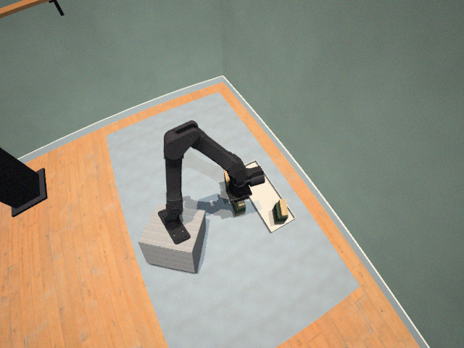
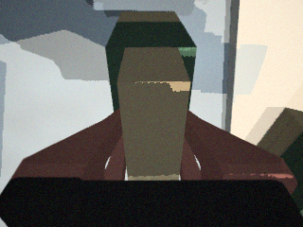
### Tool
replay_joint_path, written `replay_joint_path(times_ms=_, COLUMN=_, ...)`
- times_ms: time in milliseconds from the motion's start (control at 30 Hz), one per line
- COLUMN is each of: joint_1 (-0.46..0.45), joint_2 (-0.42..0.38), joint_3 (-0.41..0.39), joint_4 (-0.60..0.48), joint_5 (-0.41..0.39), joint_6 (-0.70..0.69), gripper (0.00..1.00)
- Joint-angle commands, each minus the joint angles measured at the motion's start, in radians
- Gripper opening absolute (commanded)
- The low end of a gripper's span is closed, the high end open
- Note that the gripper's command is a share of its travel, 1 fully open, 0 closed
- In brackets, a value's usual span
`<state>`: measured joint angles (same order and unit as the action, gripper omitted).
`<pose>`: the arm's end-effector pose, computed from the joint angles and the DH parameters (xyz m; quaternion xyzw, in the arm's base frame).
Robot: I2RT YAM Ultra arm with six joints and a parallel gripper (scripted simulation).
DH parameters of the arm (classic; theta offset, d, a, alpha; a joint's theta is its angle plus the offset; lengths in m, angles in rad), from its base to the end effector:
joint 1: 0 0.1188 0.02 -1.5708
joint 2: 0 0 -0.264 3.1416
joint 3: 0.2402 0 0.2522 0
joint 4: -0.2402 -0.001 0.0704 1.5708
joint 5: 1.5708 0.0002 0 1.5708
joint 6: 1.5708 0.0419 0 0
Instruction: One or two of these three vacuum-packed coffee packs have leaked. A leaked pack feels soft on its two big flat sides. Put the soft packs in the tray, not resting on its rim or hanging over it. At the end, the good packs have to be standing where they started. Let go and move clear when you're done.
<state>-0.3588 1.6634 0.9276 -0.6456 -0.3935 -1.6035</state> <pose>0.2744 -0.0847 0.1545 -0.5842 0.7825 0.0311 0.2133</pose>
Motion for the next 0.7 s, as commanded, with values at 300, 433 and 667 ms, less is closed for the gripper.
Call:
replay_joint_path(times_ms=300, joint_1=-0.030, joint_2=-0.052, joint_3=0.045, joint_4=-0.079, joint_5=-0.010, joint_6=-0.026, gripper=0.25)
replay_joint_path(times_ms=433, joint_1=-0.045, joint_2=-0.073, joint_3=0.064, joint_4=-0.124, joint_5=-0.012, joint_6=-0.041, gripper=0.25)
replay_joint_path(times_ms=667, joint_1=-0.076, joint_2=-0.110, joint_3=0.111, joint_4=-0.221, joint_5=-0.017, joint_6=-0.074, gripper=0.25)
